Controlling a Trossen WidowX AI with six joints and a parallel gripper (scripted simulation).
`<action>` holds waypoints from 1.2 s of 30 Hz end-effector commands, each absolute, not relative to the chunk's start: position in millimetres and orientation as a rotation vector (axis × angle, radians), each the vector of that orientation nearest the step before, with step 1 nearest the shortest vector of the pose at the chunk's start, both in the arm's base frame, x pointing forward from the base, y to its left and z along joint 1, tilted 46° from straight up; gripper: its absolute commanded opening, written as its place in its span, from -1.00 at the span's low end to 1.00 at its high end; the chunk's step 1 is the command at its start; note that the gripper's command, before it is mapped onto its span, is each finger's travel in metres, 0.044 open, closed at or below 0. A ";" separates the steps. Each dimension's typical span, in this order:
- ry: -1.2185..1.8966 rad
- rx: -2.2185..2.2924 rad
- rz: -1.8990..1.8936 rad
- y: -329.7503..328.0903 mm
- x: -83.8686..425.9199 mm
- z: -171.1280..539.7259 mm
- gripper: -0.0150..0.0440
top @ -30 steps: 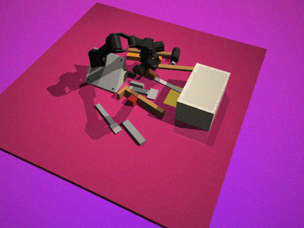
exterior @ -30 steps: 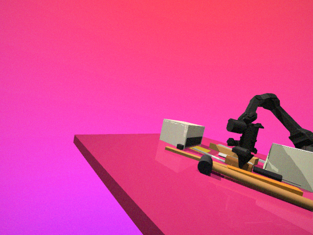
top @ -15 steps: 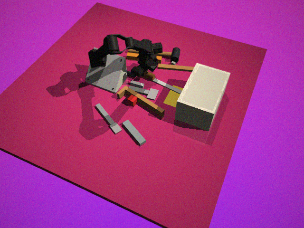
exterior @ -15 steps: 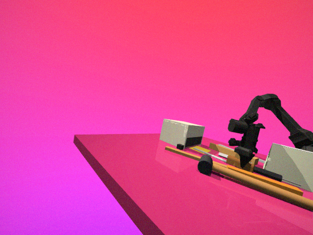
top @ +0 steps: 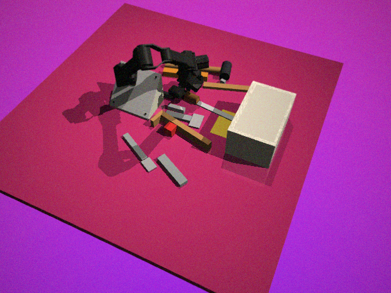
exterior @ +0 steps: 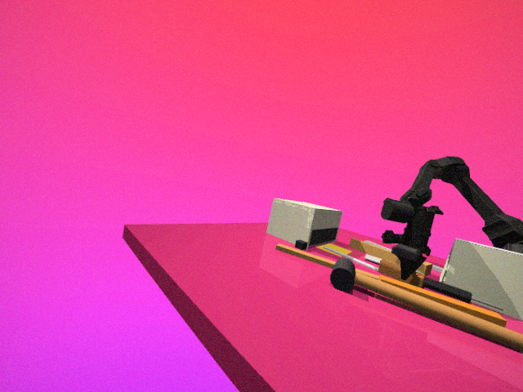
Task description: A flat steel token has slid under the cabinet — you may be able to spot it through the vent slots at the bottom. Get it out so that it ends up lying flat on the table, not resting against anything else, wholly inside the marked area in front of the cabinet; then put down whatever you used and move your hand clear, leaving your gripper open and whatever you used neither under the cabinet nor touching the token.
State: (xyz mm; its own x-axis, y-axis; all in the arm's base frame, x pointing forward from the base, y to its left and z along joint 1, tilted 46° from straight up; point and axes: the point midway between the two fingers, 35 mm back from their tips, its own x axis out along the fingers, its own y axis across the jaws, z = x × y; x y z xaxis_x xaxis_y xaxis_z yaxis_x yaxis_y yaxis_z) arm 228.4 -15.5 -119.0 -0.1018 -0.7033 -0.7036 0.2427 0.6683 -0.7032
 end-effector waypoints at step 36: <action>1.463 -0.398 -0.830 -16.2 229.1 -120.9 -0.49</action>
State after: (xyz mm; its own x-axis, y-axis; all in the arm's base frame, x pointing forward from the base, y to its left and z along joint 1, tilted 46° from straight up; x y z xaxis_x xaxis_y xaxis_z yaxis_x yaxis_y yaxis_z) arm 228.7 -16.7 -120.8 -0.0959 -0.7008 -0.7069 0.2464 0.6714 -0.6990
